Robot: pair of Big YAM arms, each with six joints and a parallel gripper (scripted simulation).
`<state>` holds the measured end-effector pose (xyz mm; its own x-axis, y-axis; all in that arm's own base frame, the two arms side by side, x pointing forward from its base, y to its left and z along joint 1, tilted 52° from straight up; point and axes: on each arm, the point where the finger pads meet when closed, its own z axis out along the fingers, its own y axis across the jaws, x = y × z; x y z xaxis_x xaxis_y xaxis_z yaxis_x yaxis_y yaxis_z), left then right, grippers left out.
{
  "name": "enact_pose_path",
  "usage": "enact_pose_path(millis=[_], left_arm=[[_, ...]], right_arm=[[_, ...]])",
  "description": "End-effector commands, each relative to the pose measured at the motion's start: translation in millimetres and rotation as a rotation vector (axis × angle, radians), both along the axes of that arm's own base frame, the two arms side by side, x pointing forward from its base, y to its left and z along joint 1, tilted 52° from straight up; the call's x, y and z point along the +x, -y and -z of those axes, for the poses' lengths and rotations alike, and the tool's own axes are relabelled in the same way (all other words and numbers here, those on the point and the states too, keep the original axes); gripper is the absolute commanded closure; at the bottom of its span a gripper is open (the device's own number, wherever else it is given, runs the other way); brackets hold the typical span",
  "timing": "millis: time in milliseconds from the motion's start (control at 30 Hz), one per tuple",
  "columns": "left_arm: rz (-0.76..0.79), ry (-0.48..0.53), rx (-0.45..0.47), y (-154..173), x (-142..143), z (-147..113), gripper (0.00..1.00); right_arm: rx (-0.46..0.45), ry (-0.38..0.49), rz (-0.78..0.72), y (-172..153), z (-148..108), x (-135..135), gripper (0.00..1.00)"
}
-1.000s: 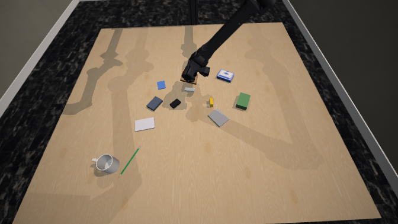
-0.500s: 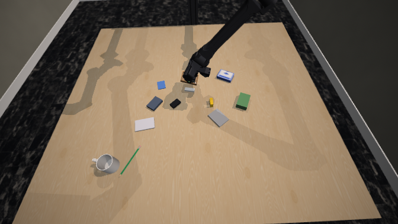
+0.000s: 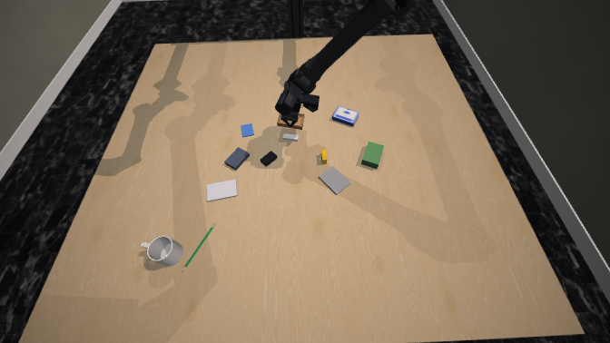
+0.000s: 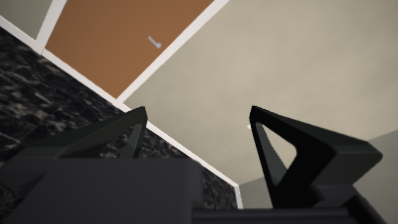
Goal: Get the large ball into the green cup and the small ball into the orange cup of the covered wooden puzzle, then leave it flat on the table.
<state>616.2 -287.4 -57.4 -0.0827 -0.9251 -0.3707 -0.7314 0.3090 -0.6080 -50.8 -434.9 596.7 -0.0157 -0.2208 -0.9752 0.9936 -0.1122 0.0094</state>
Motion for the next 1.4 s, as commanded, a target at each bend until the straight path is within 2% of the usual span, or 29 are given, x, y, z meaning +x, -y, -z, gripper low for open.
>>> enact_pose_path(millis=[0, 200, 267, 367, 433, 567, 800, 933, 1000, 1367], left_arm=[[0.046, 0.022, 0.034, 18.1, -12.9, 16.0, 0.3], [0.033, 0.099, 0.074, 18.5, -14.3, 17.2, 0.3], [-0.013, 0.101, 0.07, -5.2, 0.3, 15.0, 0.3], [-0.013, 0.101, 0.068, -4.4, 1.0, 13.6, 0.3], [0.008, 0.113, 0.06, 10.9, -3.8, 5.1, 0.3], [-0.062, 0.029, 0.049, 2.9, -4.3, 15.5, 0.3], [-0.131, -0.08, 0.058, -4.3, 1.0, 13.1, 0.3], [-0.094, -0.106, 0.053, -5.7, -0.3, 14.8, 0.3], [-0.052, -0.108, 0.034, -4.6, 2.4, -7.0, 0.3], [0.054, -0.19, -0.093, -5.5, 6.9, -10.7, 0.3]], right_arm=[[-0.044, -0.015, 0.022, -10.6, -29.1, -7.2, 0.0], [-0.044, -0.015, 0.022, -10.6, -29.1, -7.2, 0.0], [-0.044, -0.015, 0.022, -10.6, -29.1, -7.2, 0.0], [-0.044, -0.015, 0.022, -10.6, -29.1, -7.2, 0.0], [-0.044, -0.015, 0.022, -10.6, -29.1, -7.2, 0.0], [-0.044, -0.015, 0.022, -10.6, -29.1, -7.2, 0.0], [-0.044, -0.015, 0.022, -10.6, -29.1, -7.2, 0.0], [-0.044, -0.015, 0.022, -10.6, -29.1, -7.2, 0.0], [-0.044, -0.015, 0.022, -10.6, -29.1, -7.2, 0.0], [-0.044, -0.015, 0.022, -10.6, -29.1, -7.2, 0.0]])
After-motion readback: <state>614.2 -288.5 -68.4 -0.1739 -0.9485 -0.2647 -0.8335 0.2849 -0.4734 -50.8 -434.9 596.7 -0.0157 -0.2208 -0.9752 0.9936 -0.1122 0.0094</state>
